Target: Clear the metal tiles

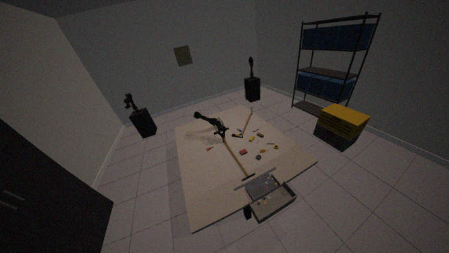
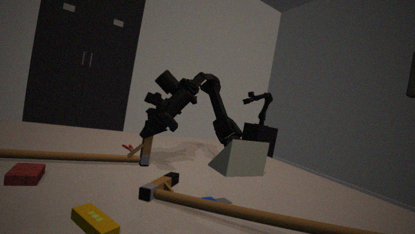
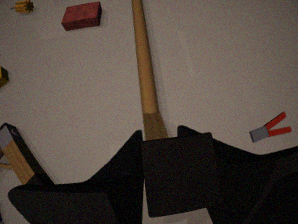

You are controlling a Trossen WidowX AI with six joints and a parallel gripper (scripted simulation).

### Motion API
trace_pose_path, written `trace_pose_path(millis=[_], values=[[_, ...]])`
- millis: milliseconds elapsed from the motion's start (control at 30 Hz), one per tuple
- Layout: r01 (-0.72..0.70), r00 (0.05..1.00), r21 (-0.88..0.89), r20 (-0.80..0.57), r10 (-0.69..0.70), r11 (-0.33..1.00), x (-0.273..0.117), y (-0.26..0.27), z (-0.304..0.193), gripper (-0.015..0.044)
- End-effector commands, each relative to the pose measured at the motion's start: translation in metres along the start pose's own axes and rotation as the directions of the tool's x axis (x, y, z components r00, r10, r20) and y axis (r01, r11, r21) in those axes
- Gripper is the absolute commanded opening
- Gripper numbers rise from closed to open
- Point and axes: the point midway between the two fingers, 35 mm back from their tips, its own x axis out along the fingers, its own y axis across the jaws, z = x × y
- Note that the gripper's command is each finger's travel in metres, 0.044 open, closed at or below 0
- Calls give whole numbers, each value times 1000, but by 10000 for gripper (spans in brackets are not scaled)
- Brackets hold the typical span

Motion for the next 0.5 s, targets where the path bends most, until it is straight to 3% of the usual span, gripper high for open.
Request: trace_pose_path(millis=[0,467], values=[[-1,1000,5,1,1,1000,-1,4,1,0],[-6,1000,8,-4,6,1000,-1,22,2,0]])
